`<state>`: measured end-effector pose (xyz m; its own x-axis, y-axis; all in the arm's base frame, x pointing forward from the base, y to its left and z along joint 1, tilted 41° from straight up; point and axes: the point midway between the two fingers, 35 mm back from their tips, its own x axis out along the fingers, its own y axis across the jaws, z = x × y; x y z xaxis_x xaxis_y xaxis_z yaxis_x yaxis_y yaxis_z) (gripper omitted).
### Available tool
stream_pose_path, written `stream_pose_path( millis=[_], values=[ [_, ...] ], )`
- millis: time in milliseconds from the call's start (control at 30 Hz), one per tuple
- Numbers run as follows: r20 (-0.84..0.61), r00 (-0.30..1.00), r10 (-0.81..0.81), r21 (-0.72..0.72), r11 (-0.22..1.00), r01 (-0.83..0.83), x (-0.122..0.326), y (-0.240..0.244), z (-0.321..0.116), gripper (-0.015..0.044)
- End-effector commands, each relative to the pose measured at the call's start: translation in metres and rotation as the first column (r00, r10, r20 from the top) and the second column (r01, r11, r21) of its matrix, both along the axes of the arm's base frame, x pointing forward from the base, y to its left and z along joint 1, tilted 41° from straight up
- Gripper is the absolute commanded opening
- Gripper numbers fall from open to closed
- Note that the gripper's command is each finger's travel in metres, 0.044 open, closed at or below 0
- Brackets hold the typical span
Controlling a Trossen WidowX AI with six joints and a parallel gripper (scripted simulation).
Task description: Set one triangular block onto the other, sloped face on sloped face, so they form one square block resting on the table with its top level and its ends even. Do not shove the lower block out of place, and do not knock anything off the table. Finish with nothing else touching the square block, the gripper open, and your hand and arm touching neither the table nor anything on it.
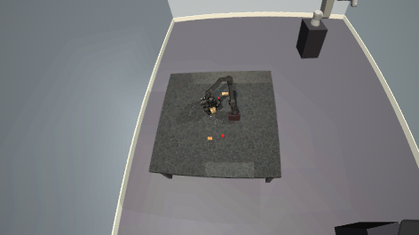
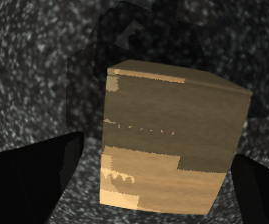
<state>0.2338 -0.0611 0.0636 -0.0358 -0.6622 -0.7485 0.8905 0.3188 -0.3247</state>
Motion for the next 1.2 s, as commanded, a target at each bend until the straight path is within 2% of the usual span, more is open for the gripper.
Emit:
stream_pose_path(
  millis=[0, 200, 433, 1167],
  values=[
    [0.000, 1.000, 0.000, 0.000, 1.000, 0.000, 0.000, 0.000, 0.000, 0.0440],
    [0.000, 1.000, 0.001, 0.005, 1.000, -0.001, 0.004, 0.012, 0.012, 0.0440],
    [-0.003, 1.000, 0.000, 0.005, 1.000, 0.000, 0.004, 0.072, 0.080, 0.0440],
    [0.001, 1.000, 0.010, 0.005, 1.000, -0.010, 0.006, 0.069, 0.076, 0.0440]
  ],
)
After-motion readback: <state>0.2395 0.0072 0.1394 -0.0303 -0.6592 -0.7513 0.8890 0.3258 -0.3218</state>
